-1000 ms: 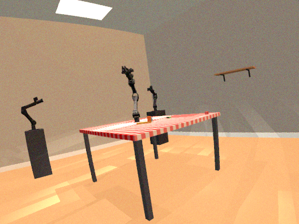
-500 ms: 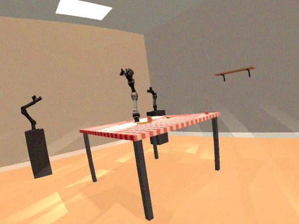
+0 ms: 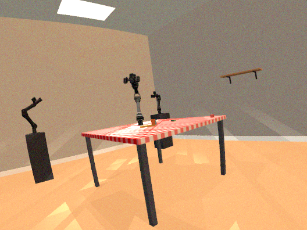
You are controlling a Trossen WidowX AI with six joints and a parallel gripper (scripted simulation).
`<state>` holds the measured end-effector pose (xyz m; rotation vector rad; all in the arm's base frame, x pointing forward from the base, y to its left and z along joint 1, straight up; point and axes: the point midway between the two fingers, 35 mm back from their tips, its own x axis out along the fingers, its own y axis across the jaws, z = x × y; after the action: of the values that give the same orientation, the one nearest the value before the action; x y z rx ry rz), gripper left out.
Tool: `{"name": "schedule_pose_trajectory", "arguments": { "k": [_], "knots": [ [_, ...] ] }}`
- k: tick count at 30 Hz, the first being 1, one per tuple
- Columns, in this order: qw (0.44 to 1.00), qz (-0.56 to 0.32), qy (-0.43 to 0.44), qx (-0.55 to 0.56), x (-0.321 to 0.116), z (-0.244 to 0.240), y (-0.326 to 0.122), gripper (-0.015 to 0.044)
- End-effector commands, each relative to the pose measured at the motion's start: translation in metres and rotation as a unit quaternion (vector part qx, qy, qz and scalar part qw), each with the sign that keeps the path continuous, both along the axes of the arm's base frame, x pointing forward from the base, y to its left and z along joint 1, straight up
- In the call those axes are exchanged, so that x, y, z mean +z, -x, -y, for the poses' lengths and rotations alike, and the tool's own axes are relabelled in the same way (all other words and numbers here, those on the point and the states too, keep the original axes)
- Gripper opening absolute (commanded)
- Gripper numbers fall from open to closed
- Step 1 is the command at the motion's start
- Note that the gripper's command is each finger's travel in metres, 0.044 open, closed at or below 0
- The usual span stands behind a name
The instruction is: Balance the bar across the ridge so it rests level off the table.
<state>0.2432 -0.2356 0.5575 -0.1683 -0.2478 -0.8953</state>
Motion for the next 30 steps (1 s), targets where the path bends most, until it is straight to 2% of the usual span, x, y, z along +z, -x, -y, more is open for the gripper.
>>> {"name": "schedule_pose_trajectory", "arguments": {
  "k": [1,15,30],
  "knots": [
    [0.998,0.003,-0.058,0.027,-0.020,0.004,-0.017,0.0315],
    [0.949,0.006,-0.307,0.078,-0.114,0.007,-0.072,0.0315],
    [0.835,0.020,-0.548,0.049,-0.210,-0.013,-0.102,0.0315]
  ]
}}
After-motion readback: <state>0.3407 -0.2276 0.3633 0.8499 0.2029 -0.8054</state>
